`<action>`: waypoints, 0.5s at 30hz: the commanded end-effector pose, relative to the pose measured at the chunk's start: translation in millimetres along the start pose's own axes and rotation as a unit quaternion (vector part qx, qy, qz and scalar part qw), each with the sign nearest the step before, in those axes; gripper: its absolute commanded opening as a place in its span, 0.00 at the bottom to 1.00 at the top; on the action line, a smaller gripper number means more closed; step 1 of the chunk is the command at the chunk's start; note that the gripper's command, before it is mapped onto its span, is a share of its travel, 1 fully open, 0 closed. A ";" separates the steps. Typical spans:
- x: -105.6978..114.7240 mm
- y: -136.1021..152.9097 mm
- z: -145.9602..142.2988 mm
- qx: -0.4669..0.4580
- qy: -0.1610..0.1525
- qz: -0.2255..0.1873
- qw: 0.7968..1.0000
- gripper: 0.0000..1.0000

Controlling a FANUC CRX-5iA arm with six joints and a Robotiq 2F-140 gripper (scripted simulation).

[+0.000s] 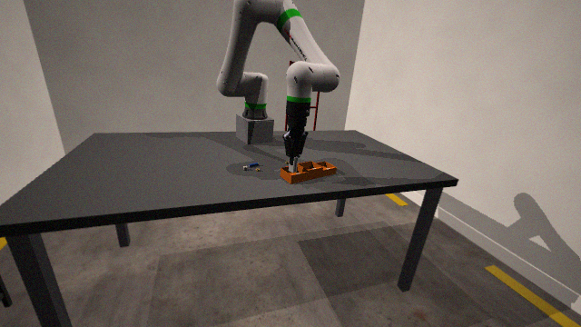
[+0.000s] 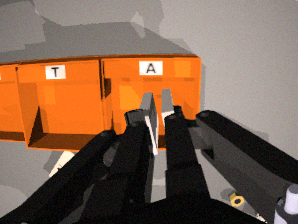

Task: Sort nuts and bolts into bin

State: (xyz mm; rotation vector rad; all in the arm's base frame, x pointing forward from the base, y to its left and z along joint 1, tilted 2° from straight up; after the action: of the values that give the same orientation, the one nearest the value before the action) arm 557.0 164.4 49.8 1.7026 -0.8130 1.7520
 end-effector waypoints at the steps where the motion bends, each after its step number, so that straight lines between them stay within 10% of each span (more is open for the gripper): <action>1: 3.5 -0.1 0.1 0.000 0.000 0.000 1.000 0.05; 15: 40.8 -0.1 0.1 0.000 0.000 0.000 1.000 0.05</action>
State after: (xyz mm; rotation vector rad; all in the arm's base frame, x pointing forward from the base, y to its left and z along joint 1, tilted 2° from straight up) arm 555.8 163.8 83.4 1.7025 -0.8131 1.7521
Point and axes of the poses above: the point where the finger pads meet when closed, its own x axis back along the fingers, its own z axis across the jaws, y = z × x, the point moved 10 cm from there along x, back along the fingers, and after that the axes turned 3 degrees about x, right-handed, at the moved point
